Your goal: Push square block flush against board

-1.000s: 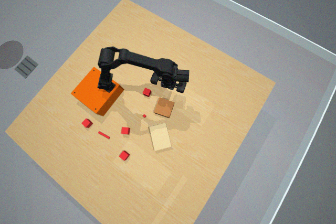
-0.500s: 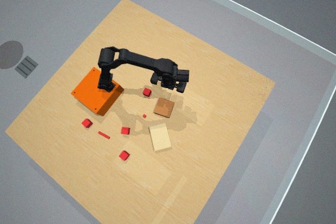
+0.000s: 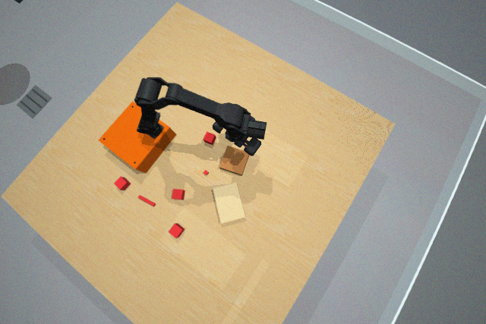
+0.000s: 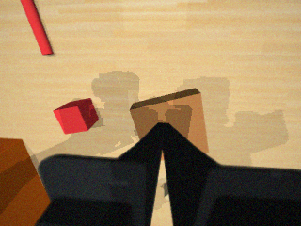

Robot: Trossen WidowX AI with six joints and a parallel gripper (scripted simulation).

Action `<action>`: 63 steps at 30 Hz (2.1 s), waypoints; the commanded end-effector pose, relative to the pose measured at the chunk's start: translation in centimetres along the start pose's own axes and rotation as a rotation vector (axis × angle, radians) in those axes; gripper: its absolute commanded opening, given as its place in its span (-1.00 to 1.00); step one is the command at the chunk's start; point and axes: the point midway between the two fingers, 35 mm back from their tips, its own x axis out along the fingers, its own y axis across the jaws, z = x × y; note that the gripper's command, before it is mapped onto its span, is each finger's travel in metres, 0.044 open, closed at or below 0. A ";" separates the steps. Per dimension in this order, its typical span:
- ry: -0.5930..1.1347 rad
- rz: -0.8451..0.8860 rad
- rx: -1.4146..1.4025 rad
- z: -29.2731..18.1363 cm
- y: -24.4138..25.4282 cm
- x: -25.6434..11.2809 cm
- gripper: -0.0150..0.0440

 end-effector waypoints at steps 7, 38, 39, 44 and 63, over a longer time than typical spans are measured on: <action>0.003 -0.005 0.346 -4.7 -0.5 1.5 -0.49; 0.014 -0.011 1.265 -16.4 1.9 5.6 -0.49; 0.014 -0.011 1.265 -16.4 1.9 6.0 -0.49; 0.014 -0.010 1.265 -16.5 1.9 11.2 -0.49; 0.015 -0.009 1.265 -17.0 3.1 11.1 -0.49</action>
